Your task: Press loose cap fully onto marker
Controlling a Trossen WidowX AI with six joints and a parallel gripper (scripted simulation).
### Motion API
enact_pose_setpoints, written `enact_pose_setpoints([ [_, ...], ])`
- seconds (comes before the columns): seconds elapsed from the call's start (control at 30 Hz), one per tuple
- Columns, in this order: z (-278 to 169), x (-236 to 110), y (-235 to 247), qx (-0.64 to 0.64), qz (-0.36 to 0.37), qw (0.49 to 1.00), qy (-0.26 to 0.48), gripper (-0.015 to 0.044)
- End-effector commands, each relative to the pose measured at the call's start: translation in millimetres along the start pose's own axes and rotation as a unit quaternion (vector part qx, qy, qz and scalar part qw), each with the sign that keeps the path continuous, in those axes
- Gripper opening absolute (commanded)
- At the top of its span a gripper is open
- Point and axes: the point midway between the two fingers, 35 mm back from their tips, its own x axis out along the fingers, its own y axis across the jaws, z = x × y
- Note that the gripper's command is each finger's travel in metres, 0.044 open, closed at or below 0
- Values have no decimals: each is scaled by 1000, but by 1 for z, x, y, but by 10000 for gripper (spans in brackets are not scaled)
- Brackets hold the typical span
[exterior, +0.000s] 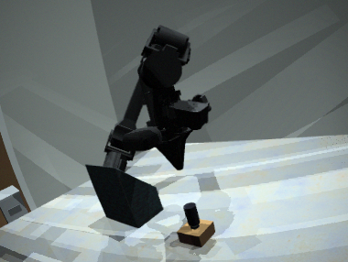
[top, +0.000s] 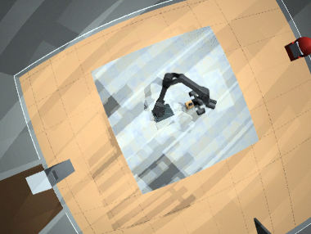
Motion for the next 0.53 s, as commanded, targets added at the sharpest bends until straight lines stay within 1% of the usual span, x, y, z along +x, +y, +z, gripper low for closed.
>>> enact_pose_setpoints([
  [0.0,-2,-4,3,-4,1,1000,8,26],
  [0.5,-2,-4,3,-4,1,1000,8,420],
])
